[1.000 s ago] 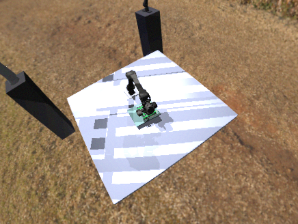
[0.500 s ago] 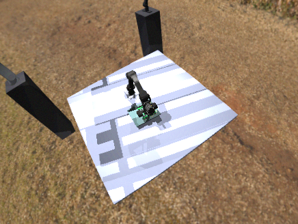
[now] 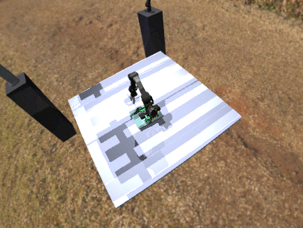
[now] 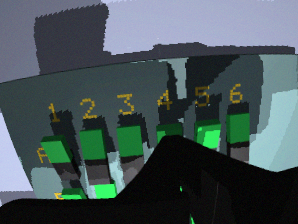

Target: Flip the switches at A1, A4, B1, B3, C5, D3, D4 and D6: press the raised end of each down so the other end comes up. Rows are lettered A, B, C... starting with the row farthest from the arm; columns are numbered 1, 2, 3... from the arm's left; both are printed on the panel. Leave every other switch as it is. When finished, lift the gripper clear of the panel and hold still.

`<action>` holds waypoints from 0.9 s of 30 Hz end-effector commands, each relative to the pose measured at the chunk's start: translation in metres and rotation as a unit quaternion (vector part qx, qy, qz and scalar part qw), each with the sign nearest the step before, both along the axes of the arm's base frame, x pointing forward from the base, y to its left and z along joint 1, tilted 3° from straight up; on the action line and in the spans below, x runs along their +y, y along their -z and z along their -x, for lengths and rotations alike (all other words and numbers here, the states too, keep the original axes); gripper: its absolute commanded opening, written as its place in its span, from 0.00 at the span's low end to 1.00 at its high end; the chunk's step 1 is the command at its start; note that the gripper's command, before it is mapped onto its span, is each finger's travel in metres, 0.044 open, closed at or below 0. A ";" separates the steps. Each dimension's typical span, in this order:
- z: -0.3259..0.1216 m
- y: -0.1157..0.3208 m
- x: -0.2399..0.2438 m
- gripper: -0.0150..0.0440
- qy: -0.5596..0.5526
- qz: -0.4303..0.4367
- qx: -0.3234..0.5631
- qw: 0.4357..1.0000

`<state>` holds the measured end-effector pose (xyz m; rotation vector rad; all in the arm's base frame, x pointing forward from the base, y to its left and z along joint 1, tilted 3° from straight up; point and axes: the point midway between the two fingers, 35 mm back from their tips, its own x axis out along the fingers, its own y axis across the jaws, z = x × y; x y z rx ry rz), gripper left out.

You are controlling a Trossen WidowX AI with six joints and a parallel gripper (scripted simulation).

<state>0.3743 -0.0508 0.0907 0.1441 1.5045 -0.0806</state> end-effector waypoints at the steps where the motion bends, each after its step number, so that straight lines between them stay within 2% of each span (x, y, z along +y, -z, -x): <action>1: 0.000 0.001 0.000 0.25 -0.002 0.000 0.000 1.000; 27: 0.000 0.004 0.000 0.25 -0.002 0.000 0.000 1.000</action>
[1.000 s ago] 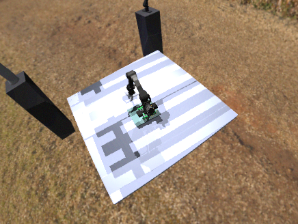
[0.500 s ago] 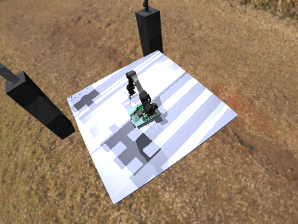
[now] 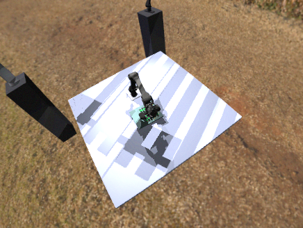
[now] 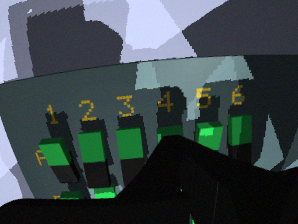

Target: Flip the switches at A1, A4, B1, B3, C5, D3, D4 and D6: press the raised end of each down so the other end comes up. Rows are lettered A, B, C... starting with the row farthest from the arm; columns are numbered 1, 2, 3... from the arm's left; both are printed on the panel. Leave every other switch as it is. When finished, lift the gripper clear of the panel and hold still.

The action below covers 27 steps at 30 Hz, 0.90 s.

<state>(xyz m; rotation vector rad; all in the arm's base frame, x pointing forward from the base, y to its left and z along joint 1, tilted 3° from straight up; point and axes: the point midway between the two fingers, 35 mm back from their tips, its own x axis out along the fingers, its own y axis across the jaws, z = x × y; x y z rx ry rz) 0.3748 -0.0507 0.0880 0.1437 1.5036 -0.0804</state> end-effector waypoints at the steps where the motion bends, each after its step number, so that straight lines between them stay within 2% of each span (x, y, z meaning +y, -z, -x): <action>1: 0.000 0.002 0.000 0.25 -0.001 0.000 0.000 1.000; 27: -0.001 0.001 0.000 0.25 0.000 0.000 -0.001 1.000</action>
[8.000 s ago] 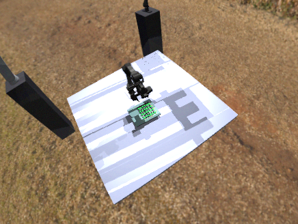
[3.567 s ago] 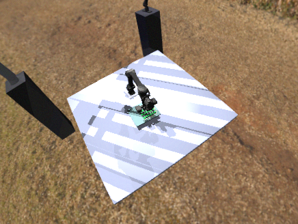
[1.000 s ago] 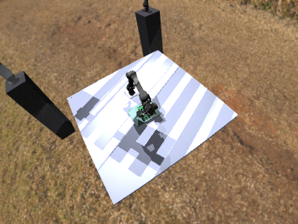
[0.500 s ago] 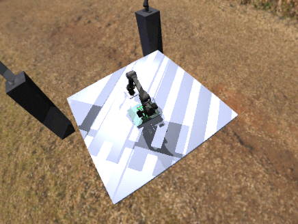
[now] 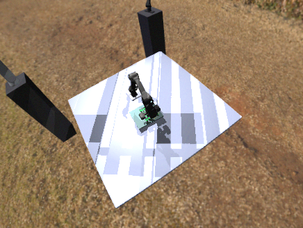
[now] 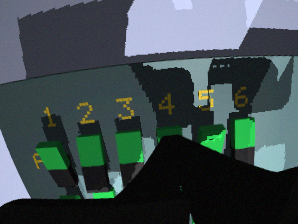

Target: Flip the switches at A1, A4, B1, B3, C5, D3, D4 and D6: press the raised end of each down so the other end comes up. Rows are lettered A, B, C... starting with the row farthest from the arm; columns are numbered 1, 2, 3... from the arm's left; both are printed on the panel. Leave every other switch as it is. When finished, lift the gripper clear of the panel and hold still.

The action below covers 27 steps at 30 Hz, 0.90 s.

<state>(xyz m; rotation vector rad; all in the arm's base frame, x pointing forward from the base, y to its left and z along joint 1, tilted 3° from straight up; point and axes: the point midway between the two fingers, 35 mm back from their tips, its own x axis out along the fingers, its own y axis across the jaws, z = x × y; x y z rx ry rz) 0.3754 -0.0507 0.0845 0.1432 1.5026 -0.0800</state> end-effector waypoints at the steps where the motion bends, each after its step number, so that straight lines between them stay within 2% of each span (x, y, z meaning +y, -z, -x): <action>1: 0.000 -0.011 0.000 0.25 0.000 0.000 -0.002 1.000; 4: 0.005 -0.054 -0.002 0.25 -0.001 0.002 -0.010 1.000; 6: 0.007 -0.064 -0.002 0.25 -0.001 0.002 -0.012 1.000; 10: 0.008 -0.064 0.001 0.25 -0.001 0.002 -0.012 1.000; 16: 0.036 -0.063 0.068 0.25 -0.001 -0.001 -0.011 1.000; 22: 0.037 -0.061 0.070 0.25 -0.001 -0.002 -0.010 1.000; 25: 0.033 -0.031 0.071 0.25 -0.001 -0.003 0.001 1.000; 27: 0.033 -0.029 0.071 0.25 -0.001 -0.003 0.002 1.000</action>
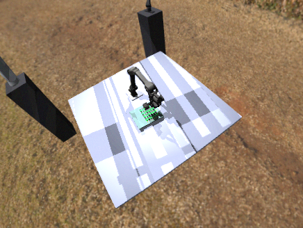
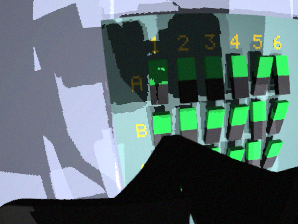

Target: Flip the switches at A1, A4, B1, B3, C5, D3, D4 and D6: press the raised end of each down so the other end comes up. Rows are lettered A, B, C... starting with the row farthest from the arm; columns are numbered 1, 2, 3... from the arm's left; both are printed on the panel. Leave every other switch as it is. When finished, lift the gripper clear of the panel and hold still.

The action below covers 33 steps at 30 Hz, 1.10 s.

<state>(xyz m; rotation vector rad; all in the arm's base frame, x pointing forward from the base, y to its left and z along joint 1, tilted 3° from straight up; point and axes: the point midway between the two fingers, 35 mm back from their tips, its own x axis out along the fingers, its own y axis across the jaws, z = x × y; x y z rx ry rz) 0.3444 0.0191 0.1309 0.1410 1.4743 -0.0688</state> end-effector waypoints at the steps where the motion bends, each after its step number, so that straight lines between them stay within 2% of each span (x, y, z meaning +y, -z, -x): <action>1: 0.002 0.018 0.001 0.25 0.003 -0.002 0.017 1.000; 19: 0.000 0.041 0.002 0.25 0.003 -0.002 0.017 1.000; 33: 0.000 0.042 0.002 0.25 0.003 -0.002 0.017 1.000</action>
